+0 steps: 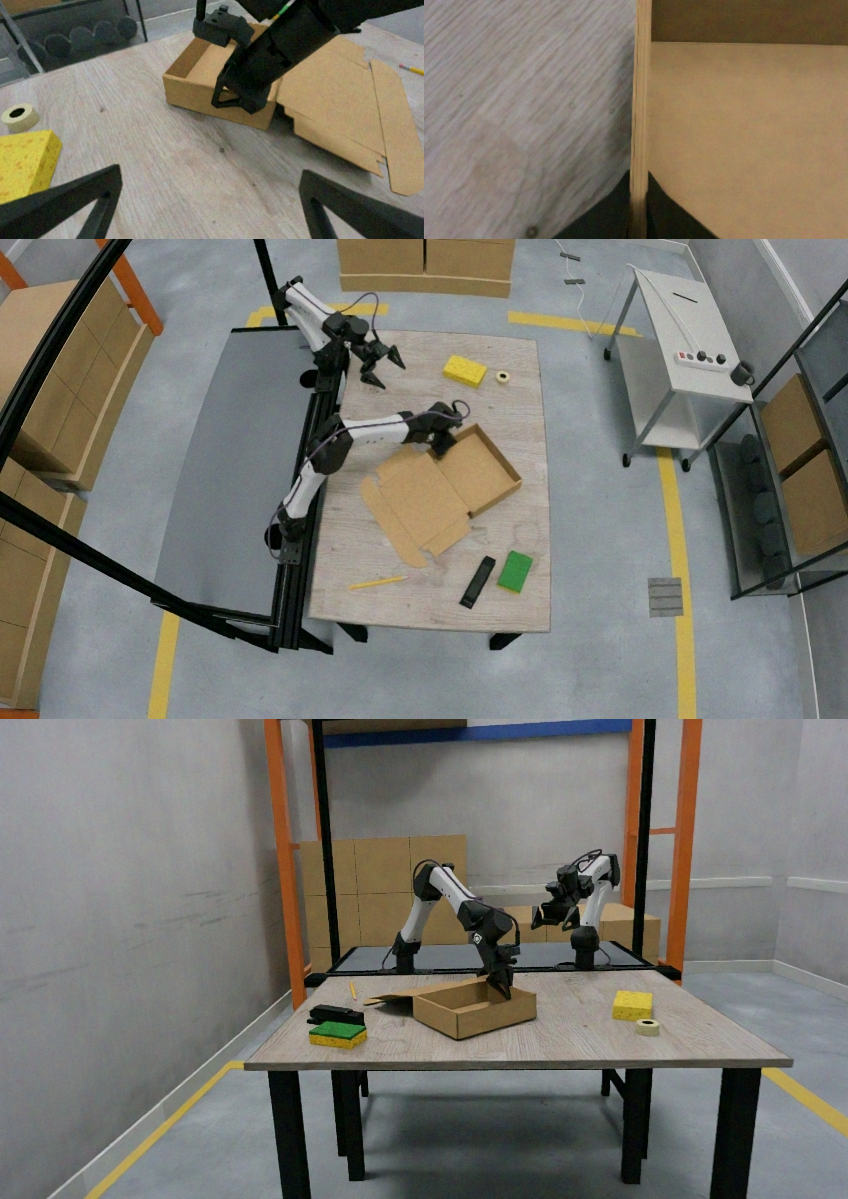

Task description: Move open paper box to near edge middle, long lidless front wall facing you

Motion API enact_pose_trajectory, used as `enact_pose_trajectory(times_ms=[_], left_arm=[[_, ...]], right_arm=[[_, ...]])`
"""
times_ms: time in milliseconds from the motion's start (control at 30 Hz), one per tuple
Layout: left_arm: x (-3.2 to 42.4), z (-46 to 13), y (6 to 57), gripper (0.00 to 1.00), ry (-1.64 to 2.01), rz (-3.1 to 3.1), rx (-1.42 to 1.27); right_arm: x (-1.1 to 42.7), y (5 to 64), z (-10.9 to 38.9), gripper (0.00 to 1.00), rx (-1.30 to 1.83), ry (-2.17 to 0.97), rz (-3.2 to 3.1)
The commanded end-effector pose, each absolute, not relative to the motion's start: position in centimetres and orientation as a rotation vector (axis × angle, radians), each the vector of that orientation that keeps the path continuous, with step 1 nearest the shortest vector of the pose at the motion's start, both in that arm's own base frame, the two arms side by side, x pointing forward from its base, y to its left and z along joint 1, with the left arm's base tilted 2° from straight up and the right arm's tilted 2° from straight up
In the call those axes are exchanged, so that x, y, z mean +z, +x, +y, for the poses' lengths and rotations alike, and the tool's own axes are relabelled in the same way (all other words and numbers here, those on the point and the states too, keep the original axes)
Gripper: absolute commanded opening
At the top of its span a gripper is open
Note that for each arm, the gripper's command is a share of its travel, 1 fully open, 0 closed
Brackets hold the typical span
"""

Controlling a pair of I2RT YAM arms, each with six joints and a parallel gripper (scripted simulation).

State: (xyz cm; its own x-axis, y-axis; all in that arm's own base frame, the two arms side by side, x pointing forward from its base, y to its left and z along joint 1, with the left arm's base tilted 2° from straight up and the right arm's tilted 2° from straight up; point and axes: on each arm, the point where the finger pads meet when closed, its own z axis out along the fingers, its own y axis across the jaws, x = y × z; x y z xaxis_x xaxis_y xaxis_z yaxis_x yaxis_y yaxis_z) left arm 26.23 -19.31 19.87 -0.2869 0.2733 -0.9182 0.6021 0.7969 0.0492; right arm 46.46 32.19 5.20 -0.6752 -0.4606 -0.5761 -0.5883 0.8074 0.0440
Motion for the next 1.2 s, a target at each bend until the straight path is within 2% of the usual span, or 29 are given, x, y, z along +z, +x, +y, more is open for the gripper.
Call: enact_pose_trajectory(times_ms=[0, 1167], left_arm=[[20.1, -19.4, 26.3, 1.0, 0.665, 1.872, -0.376], [20.1, -19.4, 26.3, 1.0, 0.665, 1.872, -0.376]], right_arm=[[7.3, 46.1, 32.0, 0.0, 0.32, -0.819, 2.383], [7.2, 42.5, 31.8, 0.0, 0.412, -1.138, 2.265]])
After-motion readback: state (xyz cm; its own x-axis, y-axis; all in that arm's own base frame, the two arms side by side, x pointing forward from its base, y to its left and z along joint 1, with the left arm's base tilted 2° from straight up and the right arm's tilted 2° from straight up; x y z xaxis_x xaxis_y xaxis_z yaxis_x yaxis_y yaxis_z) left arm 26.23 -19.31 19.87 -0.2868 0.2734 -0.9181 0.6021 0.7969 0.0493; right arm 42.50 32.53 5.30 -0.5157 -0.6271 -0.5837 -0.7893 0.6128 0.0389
